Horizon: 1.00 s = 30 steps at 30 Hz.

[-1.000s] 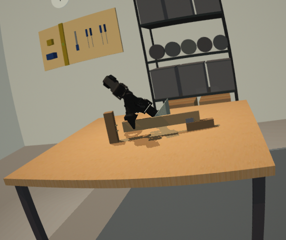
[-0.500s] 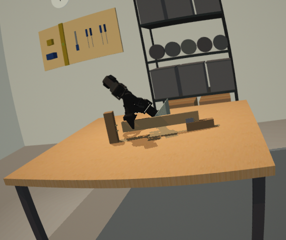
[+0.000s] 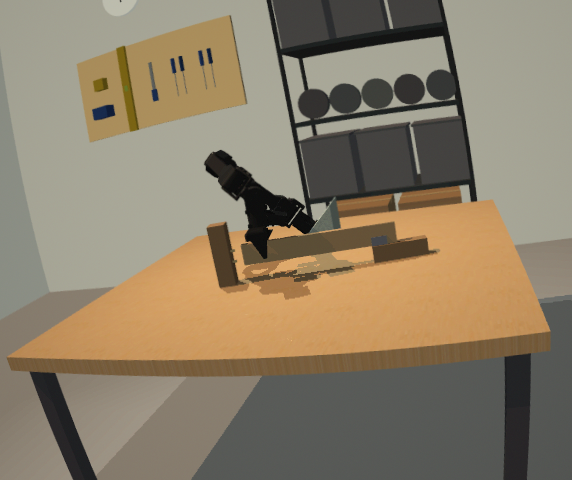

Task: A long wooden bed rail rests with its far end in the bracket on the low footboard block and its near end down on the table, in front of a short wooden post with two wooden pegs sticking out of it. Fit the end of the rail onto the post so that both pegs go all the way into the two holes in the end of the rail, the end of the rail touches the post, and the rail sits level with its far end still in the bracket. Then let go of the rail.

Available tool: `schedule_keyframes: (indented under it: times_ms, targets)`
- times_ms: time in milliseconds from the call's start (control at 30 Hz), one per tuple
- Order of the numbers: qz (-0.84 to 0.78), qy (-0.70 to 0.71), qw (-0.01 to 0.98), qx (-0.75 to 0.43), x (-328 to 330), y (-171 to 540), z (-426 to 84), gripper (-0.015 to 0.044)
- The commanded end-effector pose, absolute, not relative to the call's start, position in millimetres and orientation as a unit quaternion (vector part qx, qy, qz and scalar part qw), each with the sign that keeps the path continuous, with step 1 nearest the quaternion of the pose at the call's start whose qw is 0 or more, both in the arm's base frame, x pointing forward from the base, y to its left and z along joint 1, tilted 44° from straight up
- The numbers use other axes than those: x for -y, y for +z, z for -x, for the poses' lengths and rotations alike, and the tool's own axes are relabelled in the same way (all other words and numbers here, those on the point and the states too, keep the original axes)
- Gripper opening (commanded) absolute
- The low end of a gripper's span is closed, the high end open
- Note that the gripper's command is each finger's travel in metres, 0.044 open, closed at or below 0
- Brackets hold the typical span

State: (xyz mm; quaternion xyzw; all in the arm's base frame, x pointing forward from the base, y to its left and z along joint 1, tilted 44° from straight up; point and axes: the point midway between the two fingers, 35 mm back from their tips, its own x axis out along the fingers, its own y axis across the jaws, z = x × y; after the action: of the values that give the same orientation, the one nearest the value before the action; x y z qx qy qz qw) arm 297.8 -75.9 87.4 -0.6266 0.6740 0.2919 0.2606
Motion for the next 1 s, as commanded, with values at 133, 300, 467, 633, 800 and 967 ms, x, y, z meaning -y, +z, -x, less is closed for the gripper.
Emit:
schedule_keyframes:
  times_ms: [133, 300, 467, 633, 800, 967]
  targets:
    - [0.628, 0.293, 0.259, -0.673, 77.8, 89.9, -298.1, 0.0]
    - [0.628, 0.293, 0.259, -0.673, 78.8, 91.1, -298.2, 0.0]
    - [0.628, 0.293, 0.259, -0.673, 79.8, 92.4, -298.2, 0.0]
    - [0.628, 0.293, 0.259, -0.673, 80.9, 93.6, -298.2, 0.0]
    - [0.628, 0.293, 0.259, -0.673, 82.1, 94.6, -298.2, 0.0]
    - [0.628, 0.293, 0.259, -0.673, 83.3, 95.5, -298.2, 0.0]
